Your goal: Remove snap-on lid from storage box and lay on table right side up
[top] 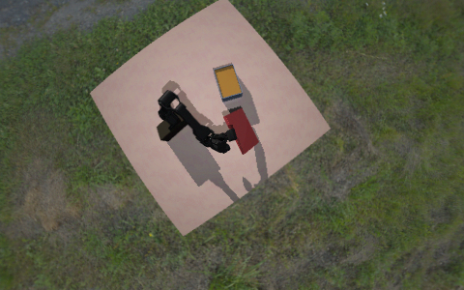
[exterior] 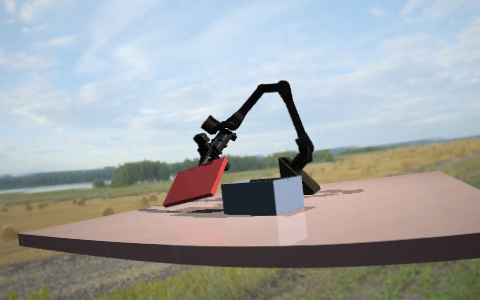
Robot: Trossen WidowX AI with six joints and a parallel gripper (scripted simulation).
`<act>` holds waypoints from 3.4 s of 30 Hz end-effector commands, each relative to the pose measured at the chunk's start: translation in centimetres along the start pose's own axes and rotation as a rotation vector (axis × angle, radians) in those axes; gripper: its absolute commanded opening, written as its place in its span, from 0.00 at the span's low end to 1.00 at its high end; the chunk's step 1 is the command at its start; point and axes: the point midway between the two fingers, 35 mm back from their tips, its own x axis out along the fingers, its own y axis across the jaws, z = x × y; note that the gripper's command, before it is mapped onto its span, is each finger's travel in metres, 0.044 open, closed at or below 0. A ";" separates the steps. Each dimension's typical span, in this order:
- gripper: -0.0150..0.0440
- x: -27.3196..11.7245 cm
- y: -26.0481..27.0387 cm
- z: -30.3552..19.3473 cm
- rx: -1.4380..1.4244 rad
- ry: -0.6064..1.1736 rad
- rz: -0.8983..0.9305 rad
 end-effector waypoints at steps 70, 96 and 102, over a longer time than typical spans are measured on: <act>0.25 3.8 -4.4 -0.2 0.003 0.006 0.005; 0.25 5.2 -6.0 -0.2 0.003 0.006 0.006; 0.25 5.5 -6.4 -0.2 0.003 0.006 0.006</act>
